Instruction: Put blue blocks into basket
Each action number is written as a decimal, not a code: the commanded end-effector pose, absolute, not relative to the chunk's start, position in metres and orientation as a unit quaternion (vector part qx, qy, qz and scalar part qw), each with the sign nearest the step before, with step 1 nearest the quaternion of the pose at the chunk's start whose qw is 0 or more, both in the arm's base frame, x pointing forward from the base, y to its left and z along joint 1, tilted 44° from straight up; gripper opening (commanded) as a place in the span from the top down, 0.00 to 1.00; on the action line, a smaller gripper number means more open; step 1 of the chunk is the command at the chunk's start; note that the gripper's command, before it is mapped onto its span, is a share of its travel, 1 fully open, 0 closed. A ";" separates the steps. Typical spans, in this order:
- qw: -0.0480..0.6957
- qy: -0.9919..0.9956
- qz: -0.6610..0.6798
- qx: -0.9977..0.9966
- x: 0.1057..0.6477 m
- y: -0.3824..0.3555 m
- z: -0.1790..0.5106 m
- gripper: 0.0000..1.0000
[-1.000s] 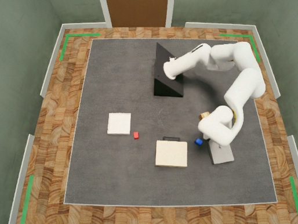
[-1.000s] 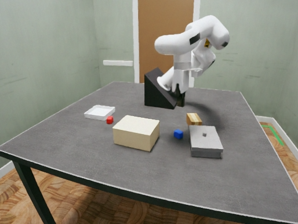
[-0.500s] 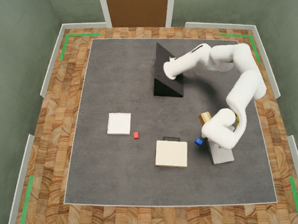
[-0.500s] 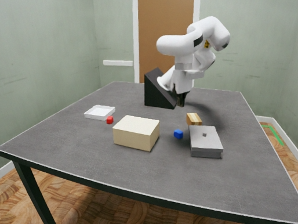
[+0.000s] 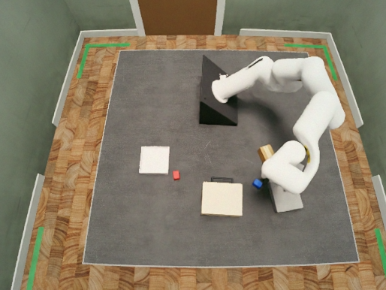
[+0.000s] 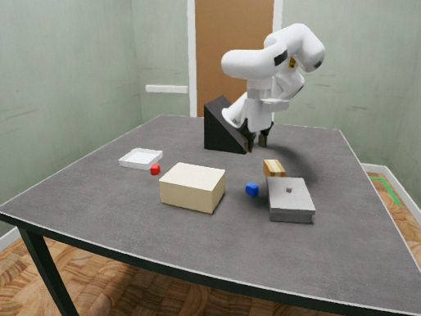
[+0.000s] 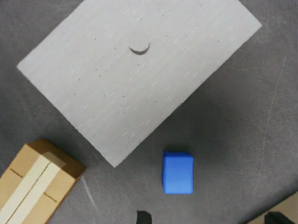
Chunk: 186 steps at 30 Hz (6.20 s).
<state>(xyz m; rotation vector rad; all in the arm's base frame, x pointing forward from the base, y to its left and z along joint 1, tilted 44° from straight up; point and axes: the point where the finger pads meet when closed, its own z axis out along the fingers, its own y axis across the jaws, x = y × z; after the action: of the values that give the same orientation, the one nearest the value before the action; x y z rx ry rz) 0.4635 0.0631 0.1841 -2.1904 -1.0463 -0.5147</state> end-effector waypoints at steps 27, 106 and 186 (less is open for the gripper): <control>0.323 -0.399 -0.197 -0.835 0.464 0.062 0.185 0.33; 0.324 -0.396 -0.196 -0.837 0.475 0.150 0.097 0.33; 0.324 -0.396 -0.196 -0.837 0.479 0.179 0.067 0.33</control>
<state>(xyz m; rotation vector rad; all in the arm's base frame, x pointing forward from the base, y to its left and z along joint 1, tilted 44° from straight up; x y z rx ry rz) 0.4775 0.1802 0.0660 -2.1943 -1.0378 -0.5098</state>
